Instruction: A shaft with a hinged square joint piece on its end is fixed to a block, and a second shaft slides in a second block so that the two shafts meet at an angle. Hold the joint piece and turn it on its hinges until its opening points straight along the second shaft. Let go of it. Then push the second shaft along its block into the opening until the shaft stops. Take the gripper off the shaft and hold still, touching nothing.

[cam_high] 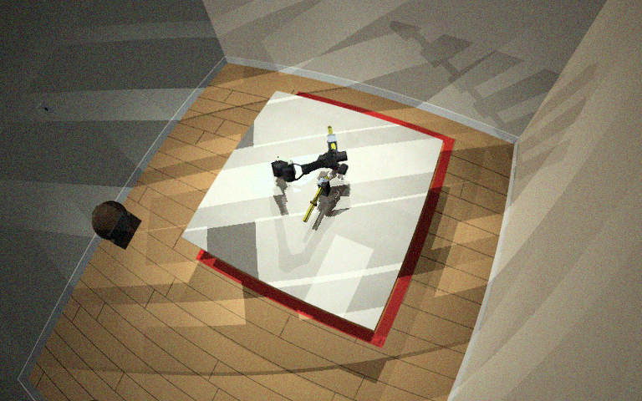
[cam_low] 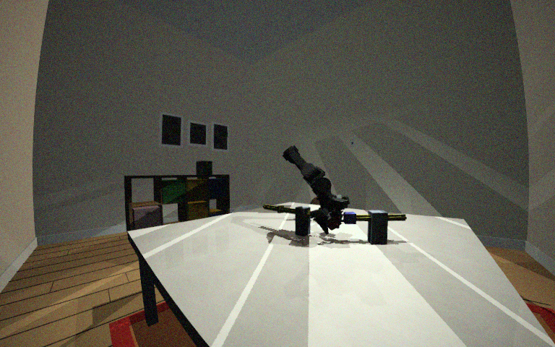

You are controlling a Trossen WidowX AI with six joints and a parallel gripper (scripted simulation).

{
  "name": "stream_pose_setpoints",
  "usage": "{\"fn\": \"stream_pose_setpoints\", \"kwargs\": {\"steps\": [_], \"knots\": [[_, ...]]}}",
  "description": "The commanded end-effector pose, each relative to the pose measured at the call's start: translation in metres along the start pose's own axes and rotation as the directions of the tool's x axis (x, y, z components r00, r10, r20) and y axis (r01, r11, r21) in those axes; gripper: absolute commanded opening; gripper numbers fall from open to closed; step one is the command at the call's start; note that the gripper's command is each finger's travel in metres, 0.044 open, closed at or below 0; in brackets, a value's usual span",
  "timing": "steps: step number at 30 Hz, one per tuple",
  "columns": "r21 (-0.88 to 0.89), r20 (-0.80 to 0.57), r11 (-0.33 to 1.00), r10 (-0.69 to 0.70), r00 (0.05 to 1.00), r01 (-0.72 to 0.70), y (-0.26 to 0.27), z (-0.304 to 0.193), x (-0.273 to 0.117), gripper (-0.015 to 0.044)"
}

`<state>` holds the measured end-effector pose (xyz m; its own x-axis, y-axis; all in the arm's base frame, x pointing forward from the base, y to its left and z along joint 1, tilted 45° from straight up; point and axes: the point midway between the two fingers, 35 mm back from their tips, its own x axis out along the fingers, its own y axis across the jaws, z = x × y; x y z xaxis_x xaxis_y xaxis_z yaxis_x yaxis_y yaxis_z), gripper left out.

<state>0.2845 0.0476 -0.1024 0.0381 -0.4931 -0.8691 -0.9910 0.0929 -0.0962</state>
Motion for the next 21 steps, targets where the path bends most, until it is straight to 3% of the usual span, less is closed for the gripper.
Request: {"fn": "stream_pose_setpoints", "kwargs": {"steps": [1,7,17,21], "knots": [[-0.006,-0.004,1.0,0.002,1.0,-0.002,0.0015,-0.0004,0.0067,0.044],[-0.006,-0.004,1.0,0.002,1.0,-0.002,0.0017,-0.0006,0.0137,0.044],[-0.006,-0.004,1.0,0.002,1.0,-0.002,0.0017,-0.0006,0.0137,0.0182],[-0.006,-0.004,1.0,0.002,1.0,-0.002,0.0017,-0.0006,0.0137,0.0182]]}}
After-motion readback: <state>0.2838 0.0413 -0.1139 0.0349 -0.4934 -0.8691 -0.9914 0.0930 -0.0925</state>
